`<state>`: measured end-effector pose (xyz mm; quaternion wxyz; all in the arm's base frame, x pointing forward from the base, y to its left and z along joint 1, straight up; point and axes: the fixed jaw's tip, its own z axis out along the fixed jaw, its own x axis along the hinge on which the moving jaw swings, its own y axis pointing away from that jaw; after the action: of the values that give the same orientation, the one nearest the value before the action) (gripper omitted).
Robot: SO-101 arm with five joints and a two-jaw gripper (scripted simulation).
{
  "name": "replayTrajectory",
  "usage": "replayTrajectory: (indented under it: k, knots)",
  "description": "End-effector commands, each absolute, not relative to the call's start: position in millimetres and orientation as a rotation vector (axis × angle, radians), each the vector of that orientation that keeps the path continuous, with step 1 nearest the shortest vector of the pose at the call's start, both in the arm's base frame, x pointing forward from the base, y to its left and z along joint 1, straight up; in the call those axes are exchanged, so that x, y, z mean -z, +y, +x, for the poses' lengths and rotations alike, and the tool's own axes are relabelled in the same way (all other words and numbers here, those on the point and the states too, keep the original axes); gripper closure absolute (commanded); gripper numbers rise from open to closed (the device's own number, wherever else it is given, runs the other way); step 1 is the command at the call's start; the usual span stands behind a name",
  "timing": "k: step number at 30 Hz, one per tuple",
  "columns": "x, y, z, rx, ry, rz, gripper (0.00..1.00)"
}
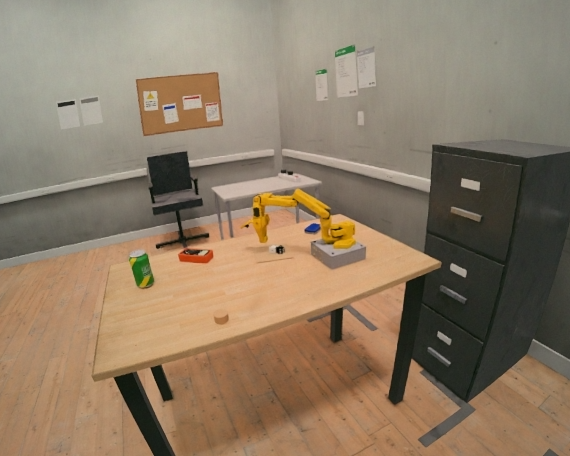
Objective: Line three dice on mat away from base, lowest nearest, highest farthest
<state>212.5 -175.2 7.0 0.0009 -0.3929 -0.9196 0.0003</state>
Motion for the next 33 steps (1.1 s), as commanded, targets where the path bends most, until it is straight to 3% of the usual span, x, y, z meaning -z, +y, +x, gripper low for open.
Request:
replayTrajectory:
  k: [1, 33]
  knots:
    - [-7, -177, 215, -0.007, -2.897, -1.249, 1.00]
    - [1, -195, 220, -0.049, -2.946, -1.325, 1.00]
